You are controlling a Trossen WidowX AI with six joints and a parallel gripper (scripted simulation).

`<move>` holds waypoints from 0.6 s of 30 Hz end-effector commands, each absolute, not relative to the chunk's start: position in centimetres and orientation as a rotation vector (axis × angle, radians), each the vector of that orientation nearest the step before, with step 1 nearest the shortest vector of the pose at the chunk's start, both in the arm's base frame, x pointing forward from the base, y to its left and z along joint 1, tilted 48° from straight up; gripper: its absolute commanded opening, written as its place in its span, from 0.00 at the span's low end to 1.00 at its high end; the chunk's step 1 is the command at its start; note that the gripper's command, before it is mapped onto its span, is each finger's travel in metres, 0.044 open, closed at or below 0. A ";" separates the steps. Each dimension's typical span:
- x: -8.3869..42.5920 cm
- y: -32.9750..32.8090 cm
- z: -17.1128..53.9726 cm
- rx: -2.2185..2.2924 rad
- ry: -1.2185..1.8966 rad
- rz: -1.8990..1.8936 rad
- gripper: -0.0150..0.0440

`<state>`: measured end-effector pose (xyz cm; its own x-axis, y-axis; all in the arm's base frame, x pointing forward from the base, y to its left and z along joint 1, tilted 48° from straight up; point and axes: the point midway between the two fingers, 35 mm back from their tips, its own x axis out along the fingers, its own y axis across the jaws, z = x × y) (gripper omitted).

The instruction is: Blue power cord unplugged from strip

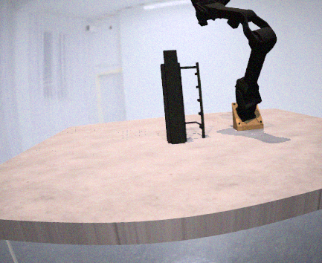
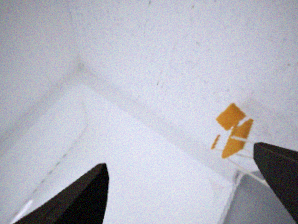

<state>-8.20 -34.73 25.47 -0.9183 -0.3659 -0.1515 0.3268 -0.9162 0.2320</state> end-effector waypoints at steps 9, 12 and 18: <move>0.1 -38.3 17.0 0.651 0.243 -2.338 0.53; 3.9 -37.9 13.6 0.778 0.441 -2.158 0.53; 11.0 -34.3 7.9 1.003 0.803 -1.787 0.53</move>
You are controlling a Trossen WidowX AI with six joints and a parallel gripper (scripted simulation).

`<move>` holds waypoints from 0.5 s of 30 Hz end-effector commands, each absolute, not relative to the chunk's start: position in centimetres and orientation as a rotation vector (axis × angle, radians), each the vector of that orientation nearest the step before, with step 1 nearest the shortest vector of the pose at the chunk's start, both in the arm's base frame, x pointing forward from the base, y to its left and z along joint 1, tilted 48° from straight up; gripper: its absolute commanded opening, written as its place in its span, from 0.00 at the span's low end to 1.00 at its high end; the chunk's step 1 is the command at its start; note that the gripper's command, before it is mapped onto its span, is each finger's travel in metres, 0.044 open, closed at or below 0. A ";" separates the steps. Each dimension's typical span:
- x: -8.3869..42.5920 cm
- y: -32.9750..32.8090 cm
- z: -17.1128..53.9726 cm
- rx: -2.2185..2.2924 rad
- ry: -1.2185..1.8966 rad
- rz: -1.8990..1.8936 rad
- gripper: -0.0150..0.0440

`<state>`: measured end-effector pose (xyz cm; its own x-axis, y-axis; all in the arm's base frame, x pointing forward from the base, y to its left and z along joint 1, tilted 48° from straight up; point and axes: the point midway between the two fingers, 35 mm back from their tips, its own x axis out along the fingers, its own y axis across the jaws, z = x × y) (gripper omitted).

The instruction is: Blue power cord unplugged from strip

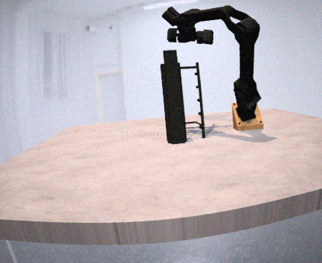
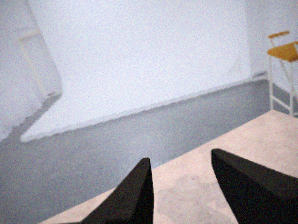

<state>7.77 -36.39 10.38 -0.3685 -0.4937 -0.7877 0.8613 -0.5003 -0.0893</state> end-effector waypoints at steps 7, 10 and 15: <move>18.1 -26.4 3.4 1.344 1.171 -1.336 0.53; 20.6 -22.3 2.8 1.510 1.311 -1.144 0.53; 24.3 -15.8 3.5 1.805 1.511 -0.838 0.53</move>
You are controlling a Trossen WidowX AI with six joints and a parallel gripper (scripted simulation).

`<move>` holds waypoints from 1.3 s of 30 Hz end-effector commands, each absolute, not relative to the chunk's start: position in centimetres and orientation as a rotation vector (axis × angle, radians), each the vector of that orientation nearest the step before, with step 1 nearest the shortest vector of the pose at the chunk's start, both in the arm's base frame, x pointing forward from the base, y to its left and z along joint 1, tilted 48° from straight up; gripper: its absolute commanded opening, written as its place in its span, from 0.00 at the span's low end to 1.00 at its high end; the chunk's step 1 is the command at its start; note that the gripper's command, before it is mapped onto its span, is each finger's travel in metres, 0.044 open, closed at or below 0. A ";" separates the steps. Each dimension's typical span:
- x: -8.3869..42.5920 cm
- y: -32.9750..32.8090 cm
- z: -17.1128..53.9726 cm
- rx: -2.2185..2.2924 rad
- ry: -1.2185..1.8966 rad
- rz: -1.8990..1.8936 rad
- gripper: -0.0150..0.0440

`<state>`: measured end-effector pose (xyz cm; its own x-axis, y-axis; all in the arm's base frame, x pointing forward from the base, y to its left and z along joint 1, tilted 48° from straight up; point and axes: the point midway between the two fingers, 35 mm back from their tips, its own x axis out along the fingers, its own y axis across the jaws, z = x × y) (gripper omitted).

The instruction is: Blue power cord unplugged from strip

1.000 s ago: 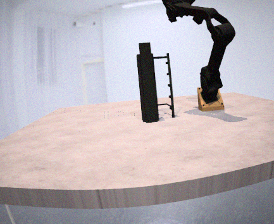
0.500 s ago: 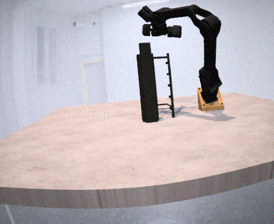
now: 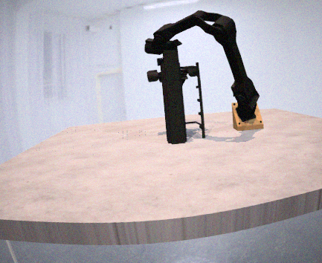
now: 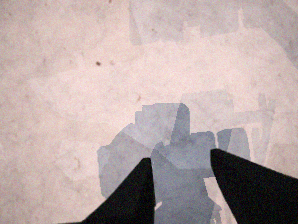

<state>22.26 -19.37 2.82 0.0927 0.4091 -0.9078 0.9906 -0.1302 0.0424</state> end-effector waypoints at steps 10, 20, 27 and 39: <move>26.0 -13.1 4.4 1.954 1.586 -0.705 0.53; 26.0 -12.5 5.0 1.955 1.586 -0.705 0.53; 26.1 -11.7 5.9 1.955 1.586 -0.705 0.53; 26.2 -10.4 7.2 1.956 1.587 -0.704 0.53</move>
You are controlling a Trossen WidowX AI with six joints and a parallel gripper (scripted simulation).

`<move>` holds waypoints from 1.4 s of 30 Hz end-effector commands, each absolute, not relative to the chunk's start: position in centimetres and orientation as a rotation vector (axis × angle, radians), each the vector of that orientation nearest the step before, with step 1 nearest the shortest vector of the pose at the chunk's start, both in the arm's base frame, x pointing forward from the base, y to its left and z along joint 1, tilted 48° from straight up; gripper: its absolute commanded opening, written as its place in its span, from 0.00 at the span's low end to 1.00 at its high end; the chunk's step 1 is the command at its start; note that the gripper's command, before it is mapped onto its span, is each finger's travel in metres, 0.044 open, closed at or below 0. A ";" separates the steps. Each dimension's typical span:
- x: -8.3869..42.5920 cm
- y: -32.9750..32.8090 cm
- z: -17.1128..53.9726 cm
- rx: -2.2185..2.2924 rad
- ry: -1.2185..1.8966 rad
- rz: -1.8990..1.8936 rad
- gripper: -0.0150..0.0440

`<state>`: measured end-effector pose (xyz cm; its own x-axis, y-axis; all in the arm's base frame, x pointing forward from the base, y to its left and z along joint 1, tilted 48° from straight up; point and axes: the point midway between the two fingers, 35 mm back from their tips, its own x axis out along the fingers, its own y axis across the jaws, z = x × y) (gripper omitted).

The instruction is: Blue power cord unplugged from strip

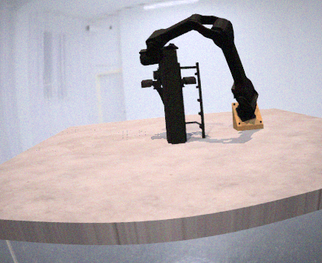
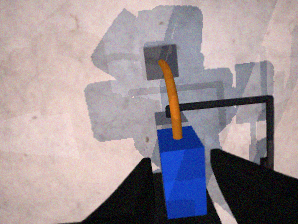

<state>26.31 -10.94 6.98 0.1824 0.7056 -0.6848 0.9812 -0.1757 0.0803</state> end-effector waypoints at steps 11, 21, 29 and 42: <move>26.4 -9.8 6.8 1.956 1.587 -0.703 0.53; 26.5 -9.7 6.7 1.950 1.585 -0.701 0.35; 26.5 -9.7 6.7 1.950 1.585 -0.701 0.26; 26.5 -10.9 5.5 1.950 1.584 -0.703 0.25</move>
